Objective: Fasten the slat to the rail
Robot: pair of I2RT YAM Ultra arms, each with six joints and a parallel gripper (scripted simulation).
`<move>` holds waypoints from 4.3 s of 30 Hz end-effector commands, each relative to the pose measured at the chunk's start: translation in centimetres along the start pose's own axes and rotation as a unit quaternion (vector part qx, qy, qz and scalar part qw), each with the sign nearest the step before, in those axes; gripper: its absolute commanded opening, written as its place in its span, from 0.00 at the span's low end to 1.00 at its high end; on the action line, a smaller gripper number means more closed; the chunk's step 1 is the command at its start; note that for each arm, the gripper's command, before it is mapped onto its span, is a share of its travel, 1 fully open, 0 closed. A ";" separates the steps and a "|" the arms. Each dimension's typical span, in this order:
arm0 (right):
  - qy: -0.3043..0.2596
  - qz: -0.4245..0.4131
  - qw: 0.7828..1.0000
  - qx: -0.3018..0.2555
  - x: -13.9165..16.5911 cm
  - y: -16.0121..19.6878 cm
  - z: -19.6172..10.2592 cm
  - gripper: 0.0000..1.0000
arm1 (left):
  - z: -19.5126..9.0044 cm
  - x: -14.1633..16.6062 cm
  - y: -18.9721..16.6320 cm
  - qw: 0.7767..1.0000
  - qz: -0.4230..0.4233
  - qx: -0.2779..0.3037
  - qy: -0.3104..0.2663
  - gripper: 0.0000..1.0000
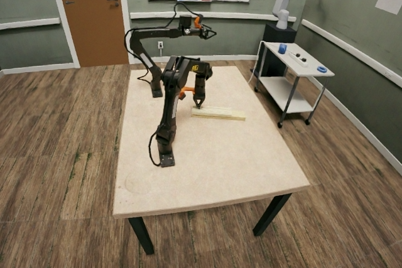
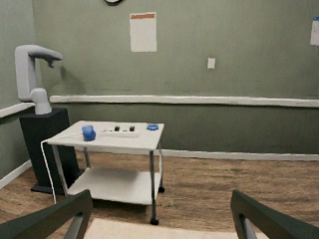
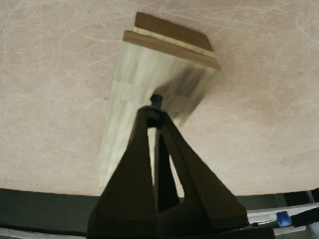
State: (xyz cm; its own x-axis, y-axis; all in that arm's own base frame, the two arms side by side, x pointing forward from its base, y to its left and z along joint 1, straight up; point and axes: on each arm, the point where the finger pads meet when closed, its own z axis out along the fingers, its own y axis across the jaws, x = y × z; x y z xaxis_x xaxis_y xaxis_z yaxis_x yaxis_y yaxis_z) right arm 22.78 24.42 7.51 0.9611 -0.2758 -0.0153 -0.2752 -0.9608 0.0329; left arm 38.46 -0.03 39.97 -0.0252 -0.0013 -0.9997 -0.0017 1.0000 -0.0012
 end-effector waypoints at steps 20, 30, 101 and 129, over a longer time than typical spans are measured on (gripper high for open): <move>0.010 0.003 1.000 0.022 0.2 -0.6 -0.9 0.12 | -0.4 -1.2 0.1 1.000 0.001 0.001 -0.019 1.00; 0.010 0.003 1.000 0.022 0.2 -0.7 -0.3 0.12 | -0.4 -1.2 0.1 1.000 0.001 0.001 -0.019 1.00; 0.012 0.020 0.999 0.025 2.0 0.6 -2.3 0.12 | -0.4 -1.2 0.1 1.000 0.001 0.001 -0.019 1.00; 0.009 0.008 1.000 0.020 0.6 0.1 -2.0 0.12 | -0.4 -1.2 0.1 1.000 0.001 0.001 -0.019 1.00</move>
State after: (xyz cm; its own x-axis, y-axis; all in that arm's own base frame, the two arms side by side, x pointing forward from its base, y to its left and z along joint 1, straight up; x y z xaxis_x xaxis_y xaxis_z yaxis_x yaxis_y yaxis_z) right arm 23.38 23.72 7.41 0.9562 -0.2923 -0.0171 -0.2916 -0.9559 0.0352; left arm 38.46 -0.03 39.97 -0.0252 -0.0013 -0.9997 -0.0017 1.0000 -0.0012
